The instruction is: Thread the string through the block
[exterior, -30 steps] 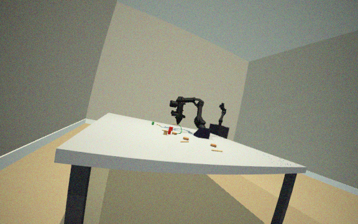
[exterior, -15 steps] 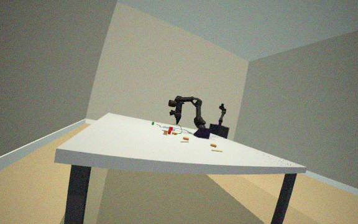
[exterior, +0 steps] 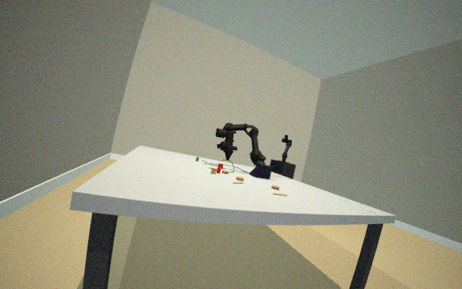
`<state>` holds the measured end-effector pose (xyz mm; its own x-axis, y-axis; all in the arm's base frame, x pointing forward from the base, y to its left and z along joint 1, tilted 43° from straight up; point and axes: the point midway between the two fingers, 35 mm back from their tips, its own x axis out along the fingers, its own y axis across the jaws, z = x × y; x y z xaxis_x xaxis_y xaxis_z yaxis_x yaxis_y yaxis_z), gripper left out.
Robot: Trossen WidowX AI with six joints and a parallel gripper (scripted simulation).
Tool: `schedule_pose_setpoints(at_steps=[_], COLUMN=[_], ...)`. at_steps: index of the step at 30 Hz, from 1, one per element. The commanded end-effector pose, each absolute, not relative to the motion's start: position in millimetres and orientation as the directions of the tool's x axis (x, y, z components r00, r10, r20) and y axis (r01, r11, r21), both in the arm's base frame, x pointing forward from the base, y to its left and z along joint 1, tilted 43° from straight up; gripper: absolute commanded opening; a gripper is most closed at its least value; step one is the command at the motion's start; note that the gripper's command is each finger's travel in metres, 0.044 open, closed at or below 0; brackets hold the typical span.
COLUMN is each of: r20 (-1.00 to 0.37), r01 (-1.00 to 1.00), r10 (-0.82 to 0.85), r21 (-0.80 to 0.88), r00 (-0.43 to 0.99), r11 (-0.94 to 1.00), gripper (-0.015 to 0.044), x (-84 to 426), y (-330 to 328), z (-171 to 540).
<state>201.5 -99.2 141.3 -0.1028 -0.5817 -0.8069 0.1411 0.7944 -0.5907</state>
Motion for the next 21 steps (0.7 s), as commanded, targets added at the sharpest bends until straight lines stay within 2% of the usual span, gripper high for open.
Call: schedule_pose_setpoints(at_steps=[1, 21], r20=[-0.811, -0.817], r01=[0.034, -0.499], r10=[-0.574, -0.559], r21=[-0.581, -0.429], r00=[-0.110, -0.142], r11=[0.814, 0.753], gripper=[0.0000, 0.0000], x=[207, 226], y=[-96, -83], z=[139, 128])
